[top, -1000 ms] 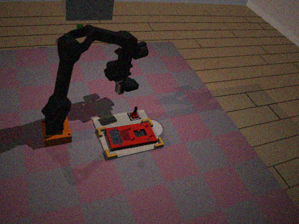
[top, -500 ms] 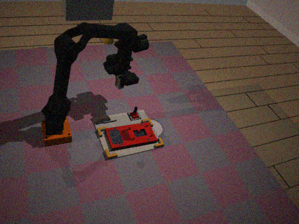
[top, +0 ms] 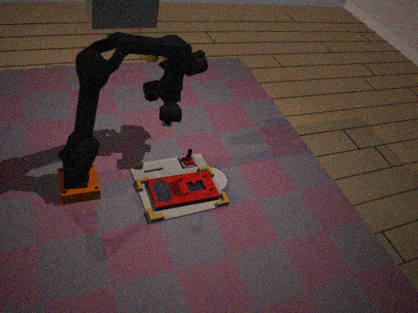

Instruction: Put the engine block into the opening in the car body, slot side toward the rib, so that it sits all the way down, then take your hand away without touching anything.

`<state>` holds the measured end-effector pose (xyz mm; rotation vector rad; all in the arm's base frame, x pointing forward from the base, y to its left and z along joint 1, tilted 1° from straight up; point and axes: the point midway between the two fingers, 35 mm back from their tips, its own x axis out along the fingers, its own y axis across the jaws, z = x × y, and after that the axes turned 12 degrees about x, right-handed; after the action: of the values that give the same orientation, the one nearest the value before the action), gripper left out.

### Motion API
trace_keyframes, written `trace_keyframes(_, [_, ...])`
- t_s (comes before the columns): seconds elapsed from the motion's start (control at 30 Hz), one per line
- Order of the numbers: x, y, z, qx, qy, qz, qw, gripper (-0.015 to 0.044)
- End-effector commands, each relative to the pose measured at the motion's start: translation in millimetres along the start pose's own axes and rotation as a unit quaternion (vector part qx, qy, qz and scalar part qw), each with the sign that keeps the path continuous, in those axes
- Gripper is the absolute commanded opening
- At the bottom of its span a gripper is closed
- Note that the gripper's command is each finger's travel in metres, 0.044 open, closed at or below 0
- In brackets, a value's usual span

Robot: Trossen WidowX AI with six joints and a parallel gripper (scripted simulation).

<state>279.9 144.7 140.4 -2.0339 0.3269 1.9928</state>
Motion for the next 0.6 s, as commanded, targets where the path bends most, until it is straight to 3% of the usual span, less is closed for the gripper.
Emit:
trace_keyframes(0.0, [1.2, -0.1, -0.7, 0.057, 0.002, 0.001, 0.998, 0.0000])
trace_keyframes(0.57, [4.4, -0.2, -0.7, 0.344, 0.002, 0.000, 0.939, 0.0000])
